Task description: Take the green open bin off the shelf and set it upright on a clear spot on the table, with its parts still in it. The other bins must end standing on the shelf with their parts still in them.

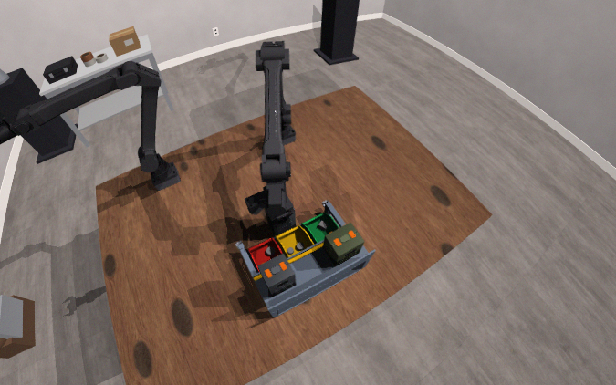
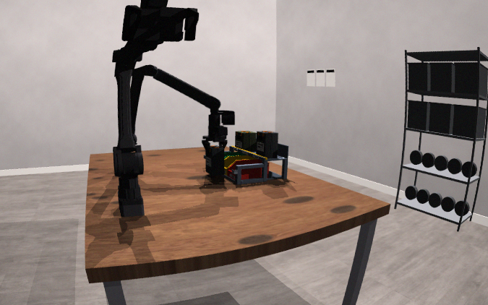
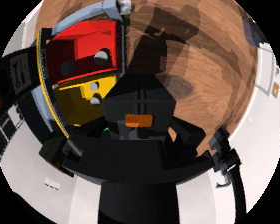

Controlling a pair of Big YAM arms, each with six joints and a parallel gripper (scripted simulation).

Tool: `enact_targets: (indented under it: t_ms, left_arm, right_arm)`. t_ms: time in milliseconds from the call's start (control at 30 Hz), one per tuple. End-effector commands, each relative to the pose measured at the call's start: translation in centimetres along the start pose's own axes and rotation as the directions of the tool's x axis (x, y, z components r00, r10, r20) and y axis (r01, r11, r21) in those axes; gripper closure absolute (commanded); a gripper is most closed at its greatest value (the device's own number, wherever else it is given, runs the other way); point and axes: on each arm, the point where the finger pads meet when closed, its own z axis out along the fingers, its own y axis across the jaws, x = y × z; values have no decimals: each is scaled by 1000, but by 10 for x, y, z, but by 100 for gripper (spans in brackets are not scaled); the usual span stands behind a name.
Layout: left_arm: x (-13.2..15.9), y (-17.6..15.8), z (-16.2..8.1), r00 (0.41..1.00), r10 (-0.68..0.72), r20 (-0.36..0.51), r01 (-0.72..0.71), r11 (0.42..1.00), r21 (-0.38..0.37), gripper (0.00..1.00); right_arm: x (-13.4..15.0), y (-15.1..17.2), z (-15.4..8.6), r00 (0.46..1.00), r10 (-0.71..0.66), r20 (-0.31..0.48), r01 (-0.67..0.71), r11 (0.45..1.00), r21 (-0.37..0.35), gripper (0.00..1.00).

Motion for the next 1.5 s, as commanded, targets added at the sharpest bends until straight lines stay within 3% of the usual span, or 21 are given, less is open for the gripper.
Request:
enact_targets:
  t_ms: [0, 1467]
  left_arm:
    - [5, 5, 40, 1000, -5, -16, 5, 1000, 19, 100]
    - [14, -6, 63, 999, -10, -46, 13, 997, 76, 100]
  right_arm:
    - [-19, -5, -7, 999, -9, 53, 8, 1000, 7, 0]
    - [-19, -5, -7, 999, -9, 53, 8, 1000, 7, 0]
